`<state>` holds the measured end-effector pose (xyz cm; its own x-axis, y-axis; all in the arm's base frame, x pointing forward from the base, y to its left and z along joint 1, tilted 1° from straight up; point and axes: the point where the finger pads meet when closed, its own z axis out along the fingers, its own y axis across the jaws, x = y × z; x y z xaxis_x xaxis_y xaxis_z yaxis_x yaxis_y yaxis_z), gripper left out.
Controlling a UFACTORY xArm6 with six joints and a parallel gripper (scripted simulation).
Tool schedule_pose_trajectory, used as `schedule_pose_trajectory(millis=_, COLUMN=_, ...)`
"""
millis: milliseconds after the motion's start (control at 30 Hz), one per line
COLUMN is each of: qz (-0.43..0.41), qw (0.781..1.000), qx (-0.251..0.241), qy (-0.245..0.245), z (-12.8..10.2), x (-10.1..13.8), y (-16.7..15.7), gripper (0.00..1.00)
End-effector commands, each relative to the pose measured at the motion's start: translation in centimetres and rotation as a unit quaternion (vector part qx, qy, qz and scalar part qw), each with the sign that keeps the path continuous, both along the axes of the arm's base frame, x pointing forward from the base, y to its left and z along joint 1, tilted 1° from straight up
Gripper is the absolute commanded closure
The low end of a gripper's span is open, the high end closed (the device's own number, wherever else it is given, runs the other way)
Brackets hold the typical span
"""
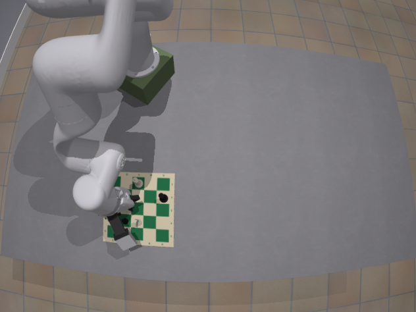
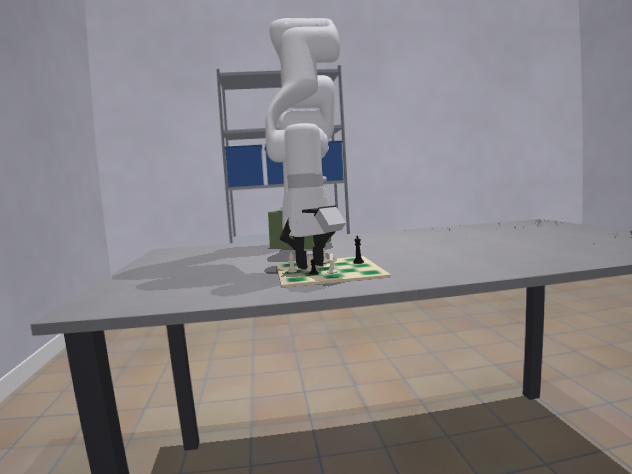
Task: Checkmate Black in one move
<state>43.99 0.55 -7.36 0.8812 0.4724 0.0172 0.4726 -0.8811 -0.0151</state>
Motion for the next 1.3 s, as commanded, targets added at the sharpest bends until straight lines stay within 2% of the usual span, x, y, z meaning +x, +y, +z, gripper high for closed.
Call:
schedule_pose_trajectory(millis=0, qz=0.0, qw=1.0, qx=0.0, qy=-0.002, z=0.09, x=0.16, y=0.0, gripper=0.63)
schedule_pose_trajectory(millis=933, qz=0.0, qw=1.0, qx=0.0, qy=-0.002, z=0.09, x=0.16, y=0.0, gripper=0.63)
schedule_pose_trajectory(millis=967, qz=0.0, qw=1.0, qx=0.0, qy=-0.002, z=0.09, x=0.16, y=0.0, gripper=1.0)
schedule_pose_trajectory(millis=1267, qz=0.0, qw=1.0, qx=0.0, qy=-0.002, z=0.09, x=0.16, y=0.0, gripper=1.0)
